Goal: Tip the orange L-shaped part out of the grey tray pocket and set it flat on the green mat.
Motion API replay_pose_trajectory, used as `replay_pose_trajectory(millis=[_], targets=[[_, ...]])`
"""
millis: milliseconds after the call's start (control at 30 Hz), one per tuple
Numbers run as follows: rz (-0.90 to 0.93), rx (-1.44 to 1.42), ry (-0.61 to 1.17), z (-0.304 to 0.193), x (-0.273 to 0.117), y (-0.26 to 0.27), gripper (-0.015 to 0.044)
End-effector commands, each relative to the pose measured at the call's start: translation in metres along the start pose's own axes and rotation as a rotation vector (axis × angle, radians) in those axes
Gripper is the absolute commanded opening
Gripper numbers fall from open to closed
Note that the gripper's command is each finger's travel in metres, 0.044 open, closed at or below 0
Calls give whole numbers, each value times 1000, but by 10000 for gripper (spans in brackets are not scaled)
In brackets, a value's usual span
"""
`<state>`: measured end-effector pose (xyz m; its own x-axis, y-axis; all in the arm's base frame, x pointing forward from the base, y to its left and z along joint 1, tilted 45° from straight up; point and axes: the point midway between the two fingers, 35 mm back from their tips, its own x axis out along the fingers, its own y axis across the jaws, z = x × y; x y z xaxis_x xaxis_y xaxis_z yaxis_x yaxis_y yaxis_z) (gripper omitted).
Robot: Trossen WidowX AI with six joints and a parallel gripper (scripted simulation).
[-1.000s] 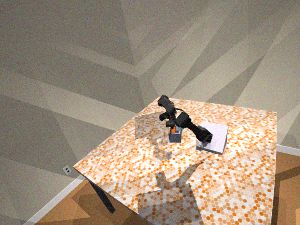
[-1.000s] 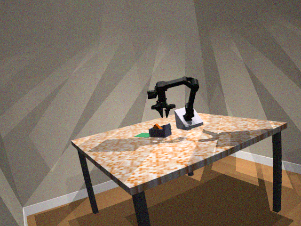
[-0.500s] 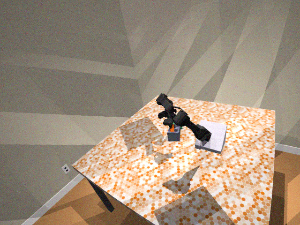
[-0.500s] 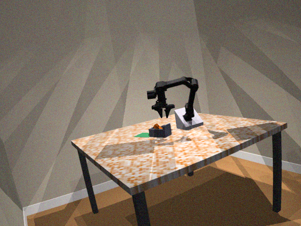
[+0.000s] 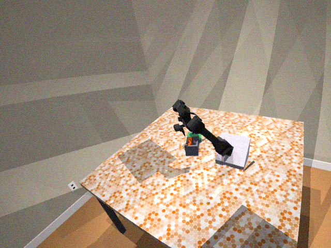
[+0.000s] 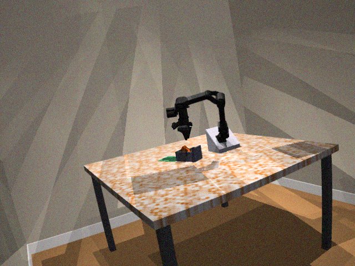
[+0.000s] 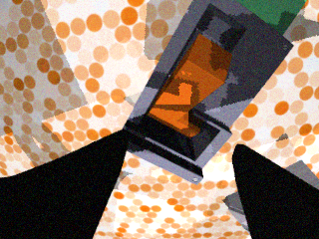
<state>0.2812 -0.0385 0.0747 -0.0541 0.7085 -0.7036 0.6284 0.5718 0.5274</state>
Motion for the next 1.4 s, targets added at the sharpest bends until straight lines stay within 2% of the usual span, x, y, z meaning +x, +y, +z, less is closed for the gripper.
replay_pose_trajectory(millis=[0,267,533,1367], targets=[[-7,410,-23,25,-5,-8,280],[-7,410,-23,25,-4,-8,280],[-6,409,-23,25,25,-8,280],[-5,409,-23,27,60,-8,280]])
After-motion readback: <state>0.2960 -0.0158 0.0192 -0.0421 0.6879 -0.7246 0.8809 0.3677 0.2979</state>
